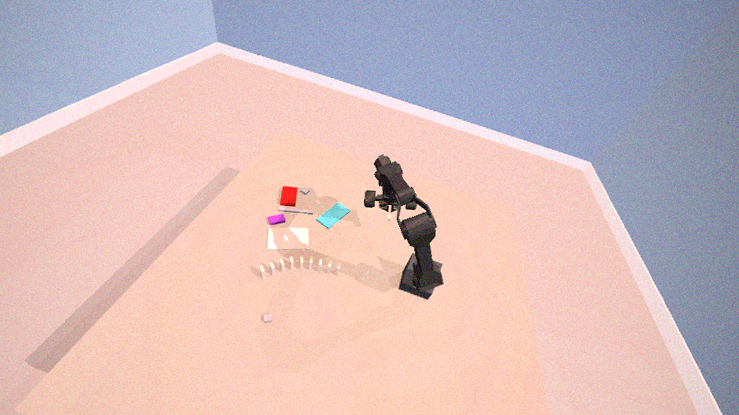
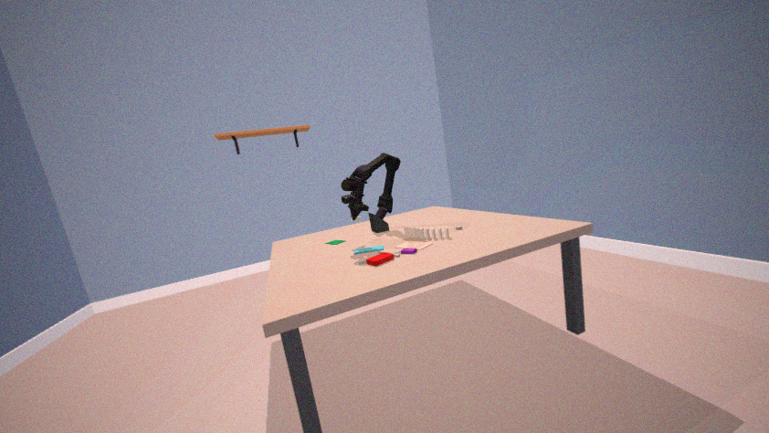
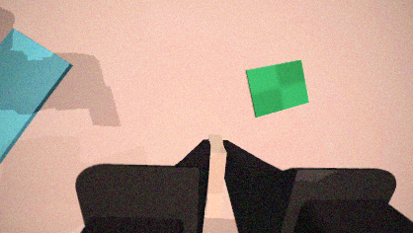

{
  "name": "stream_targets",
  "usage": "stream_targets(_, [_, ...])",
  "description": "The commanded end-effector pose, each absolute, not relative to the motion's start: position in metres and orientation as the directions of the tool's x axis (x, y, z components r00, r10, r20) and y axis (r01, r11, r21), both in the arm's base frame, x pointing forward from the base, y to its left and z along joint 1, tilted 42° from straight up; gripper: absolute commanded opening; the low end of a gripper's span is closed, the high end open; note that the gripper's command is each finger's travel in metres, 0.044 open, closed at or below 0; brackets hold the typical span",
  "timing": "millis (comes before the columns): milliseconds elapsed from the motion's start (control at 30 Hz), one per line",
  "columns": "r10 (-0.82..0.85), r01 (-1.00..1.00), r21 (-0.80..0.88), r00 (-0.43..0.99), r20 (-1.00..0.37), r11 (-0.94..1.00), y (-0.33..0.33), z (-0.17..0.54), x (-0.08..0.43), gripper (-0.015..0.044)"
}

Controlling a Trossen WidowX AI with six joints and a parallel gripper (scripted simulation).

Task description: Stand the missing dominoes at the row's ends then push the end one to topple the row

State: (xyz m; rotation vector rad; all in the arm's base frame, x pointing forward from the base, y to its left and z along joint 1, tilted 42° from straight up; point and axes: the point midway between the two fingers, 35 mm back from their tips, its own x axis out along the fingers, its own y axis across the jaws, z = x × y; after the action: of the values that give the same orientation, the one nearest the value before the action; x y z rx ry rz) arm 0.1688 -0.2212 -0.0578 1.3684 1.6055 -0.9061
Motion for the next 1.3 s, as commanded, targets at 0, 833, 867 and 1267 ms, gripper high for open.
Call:
stream_targets(0, [0.332, 0.986, -0.044, -0.096, -0.938, 0.16, -0.22, -0.061, 0.168, 0.0026])
stream_targets(833, [-0.16, 0.977, -0.156, -0.132, -0.978, 0.148, -0.211, -0.076, 0.175, 0.0026])
stream_targets(867, [-0.179, 0.977, -0.156, -0.129, -0.975, 0.145, -0.21, -0.076, 0.176, 0.0026])
stream_targets(1267, [-0.4, 0.988, -0.123, -0.075, -0.914, 0.096, -0.204, -0.069, 0.178, 0.0026])
